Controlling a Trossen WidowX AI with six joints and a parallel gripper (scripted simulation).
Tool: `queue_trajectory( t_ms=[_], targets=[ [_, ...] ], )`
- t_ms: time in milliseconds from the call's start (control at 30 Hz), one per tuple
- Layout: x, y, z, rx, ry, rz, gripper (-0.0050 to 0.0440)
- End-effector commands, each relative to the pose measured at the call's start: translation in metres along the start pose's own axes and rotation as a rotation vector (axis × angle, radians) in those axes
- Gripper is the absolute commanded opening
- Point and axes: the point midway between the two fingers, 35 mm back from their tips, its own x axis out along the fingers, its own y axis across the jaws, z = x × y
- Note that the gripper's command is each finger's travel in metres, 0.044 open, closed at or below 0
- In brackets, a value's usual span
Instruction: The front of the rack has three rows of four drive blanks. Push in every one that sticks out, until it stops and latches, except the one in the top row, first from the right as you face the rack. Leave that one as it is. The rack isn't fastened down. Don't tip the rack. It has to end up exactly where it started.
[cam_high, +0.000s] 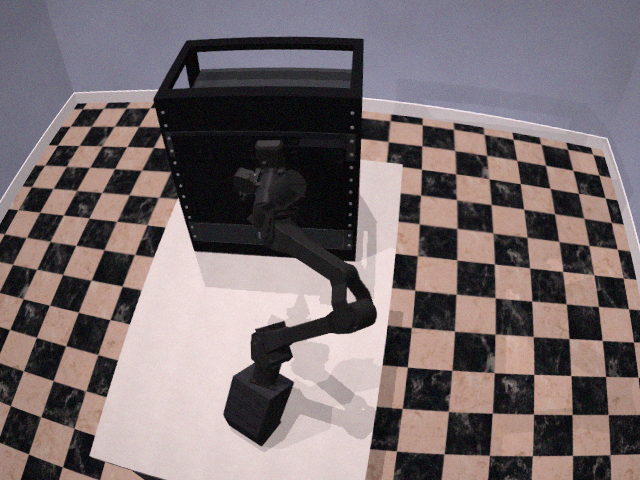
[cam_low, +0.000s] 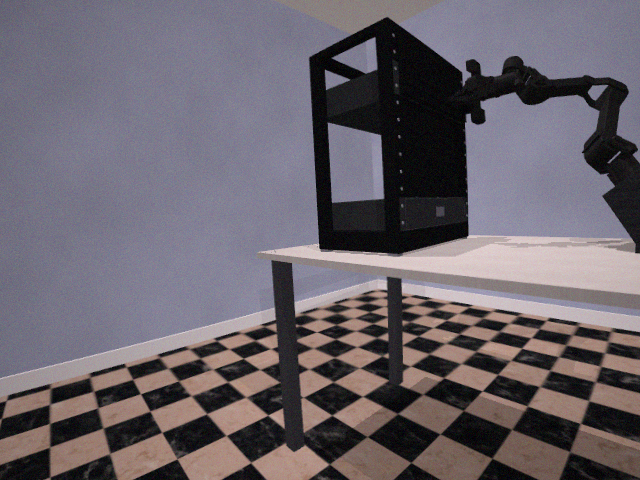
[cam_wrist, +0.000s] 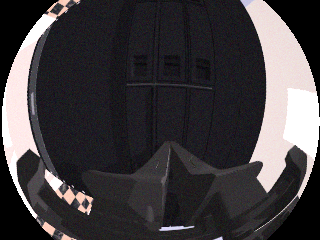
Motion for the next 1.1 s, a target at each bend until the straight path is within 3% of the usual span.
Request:
queue_trajectory(
  t_ms=[0, 1067],
  targets=[
    [0.002, -0.0133, -0.011, 0.027, 0.024, -0.029, 0.0],
    [0.005, -0.0128, -0.0112, 0.027, 0.024, -0.029, 0.0]
  ],
)
